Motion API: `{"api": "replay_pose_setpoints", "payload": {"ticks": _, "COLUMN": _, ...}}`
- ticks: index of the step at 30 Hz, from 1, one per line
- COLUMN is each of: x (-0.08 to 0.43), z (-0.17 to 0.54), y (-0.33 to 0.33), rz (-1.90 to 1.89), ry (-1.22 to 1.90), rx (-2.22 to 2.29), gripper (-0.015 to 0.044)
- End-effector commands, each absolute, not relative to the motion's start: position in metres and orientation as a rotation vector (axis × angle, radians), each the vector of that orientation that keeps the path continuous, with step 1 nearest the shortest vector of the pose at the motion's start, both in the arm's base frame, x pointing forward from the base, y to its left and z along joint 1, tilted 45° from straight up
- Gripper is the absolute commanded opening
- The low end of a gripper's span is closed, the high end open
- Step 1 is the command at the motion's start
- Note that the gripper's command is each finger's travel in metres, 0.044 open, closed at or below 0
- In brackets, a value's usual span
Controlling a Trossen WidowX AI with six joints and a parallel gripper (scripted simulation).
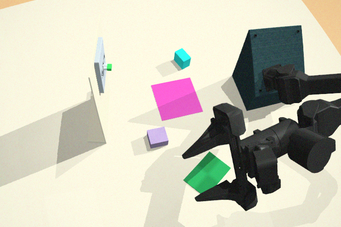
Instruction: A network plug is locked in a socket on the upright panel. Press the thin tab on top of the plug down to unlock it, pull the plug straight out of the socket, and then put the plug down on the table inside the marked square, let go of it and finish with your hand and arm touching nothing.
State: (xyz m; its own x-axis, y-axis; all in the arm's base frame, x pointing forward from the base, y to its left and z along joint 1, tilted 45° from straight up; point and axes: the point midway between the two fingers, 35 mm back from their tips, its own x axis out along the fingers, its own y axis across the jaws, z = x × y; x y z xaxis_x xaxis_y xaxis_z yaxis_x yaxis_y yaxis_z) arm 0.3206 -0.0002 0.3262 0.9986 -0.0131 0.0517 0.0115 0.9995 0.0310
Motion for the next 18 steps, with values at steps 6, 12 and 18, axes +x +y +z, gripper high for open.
{"api": "replay_pose_setpoints", "payload": {"ticks": 6, "x": 0.332, "z": 0.289, "y": -0.019, "rz": -0.083, "ry": 0.007, "rx": -0.087, "gripper": 0.0243}}
{"api": "replay_pose_setpoints", "payload": {"ticks": 12, "x": 0.338, "z": 0.239, "y": -0.045, "rz": -0.167, "ry": 0.1, "rx": -0.243, "gripper": 0.0156}}
{"api": "replay_pose_setpoints", "payload": {"ticks": 18, "x": 0.334, "z": 0.19, "y": -0.07, "rz": -0.237, "ry": 0.207, "rx": -0.395, "gripper": 0.0156}}
